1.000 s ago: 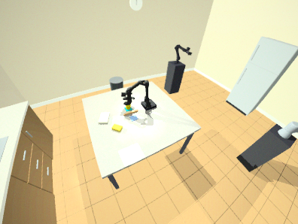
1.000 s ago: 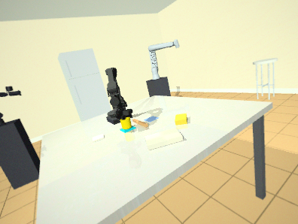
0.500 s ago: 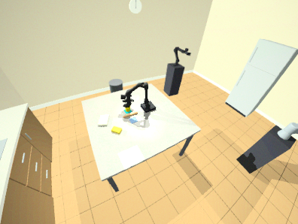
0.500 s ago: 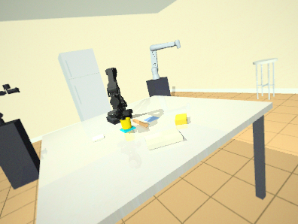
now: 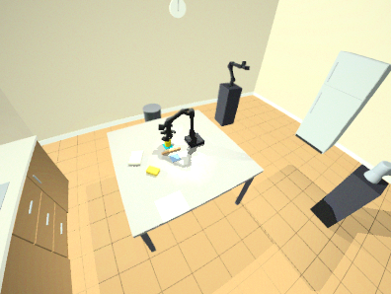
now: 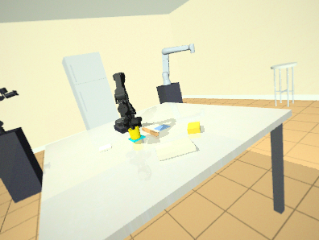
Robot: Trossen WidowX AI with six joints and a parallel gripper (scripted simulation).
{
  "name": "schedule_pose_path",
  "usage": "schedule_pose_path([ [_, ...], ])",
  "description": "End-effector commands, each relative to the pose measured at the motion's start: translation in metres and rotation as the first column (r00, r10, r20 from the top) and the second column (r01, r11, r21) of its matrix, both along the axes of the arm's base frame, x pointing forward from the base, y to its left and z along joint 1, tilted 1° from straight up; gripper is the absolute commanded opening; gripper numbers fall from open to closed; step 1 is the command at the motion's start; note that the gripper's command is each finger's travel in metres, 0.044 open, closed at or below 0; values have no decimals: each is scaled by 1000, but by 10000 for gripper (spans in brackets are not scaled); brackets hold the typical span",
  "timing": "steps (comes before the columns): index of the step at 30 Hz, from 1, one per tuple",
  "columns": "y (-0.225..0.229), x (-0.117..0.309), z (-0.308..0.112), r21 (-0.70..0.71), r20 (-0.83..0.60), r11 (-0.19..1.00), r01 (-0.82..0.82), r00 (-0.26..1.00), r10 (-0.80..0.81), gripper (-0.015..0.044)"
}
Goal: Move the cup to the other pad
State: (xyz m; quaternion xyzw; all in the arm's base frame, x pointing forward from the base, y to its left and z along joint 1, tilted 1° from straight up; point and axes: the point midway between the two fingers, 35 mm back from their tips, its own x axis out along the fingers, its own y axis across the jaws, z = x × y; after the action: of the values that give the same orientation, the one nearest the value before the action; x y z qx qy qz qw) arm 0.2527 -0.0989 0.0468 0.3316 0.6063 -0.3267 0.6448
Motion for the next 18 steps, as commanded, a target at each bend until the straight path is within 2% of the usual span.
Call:
schedule_pose_path([
  [1, 0, 0, 3, 1, -1, 1000, 0, 1000, 0, 147],
  [18, 0, 1, 25, 3, -2, 1000, -2, 1000, 2, 147],
])
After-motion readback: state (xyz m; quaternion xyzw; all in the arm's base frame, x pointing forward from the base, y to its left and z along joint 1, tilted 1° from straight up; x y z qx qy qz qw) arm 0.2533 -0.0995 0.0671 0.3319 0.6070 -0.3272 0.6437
